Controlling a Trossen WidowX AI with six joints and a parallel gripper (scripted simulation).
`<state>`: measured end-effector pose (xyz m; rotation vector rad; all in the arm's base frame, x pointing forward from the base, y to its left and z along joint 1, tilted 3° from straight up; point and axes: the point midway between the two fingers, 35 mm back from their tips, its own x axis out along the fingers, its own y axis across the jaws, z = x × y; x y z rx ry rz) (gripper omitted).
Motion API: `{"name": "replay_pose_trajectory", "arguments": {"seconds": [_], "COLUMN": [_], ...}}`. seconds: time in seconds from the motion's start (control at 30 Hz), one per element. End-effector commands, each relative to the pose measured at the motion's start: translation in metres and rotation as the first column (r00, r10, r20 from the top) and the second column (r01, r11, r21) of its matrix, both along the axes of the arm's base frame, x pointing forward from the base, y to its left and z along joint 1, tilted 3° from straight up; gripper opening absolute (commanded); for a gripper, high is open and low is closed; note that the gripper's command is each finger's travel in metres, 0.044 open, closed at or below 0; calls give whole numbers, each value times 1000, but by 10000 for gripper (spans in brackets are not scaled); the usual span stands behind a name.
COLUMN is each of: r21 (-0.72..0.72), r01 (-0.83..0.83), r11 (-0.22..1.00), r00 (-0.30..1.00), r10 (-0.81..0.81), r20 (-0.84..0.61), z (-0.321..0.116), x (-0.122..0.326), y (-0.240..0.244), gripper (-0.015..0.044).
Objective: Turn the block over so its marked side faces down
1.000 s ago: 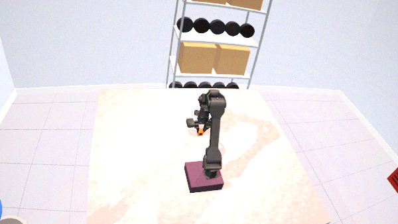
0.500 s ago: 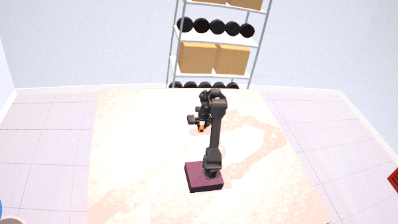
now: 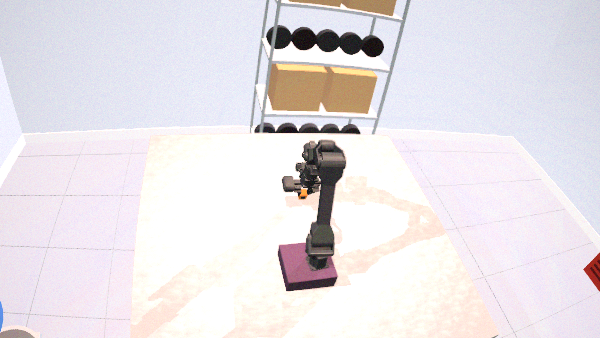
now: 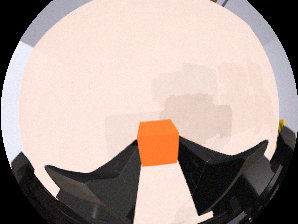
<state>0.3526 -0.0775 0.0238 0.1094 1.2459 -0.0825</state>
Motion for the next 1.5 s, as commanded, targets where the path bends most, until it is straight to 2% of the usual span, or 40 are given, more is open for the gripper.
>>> {"name": "replay_pose_trajectory", "arguments": {"seconds": [0.0, 0.37, 0.7, 1.47], "r21": [-4, -25, -32, -60], "r01": [6, 12, 17, 49], "r11": [1000, 1000, 999, 997], "r00": [997, 971, 955, 813], "r10": [-6, -5, -7, -5], "r20": [74, 240, 297, 582], "z": [0, 1, -7, -34], "x": [-1, -7, -2, 3], "y": [1, 2, 1, 0], "gripper": [0, 0, 0, 0]}}
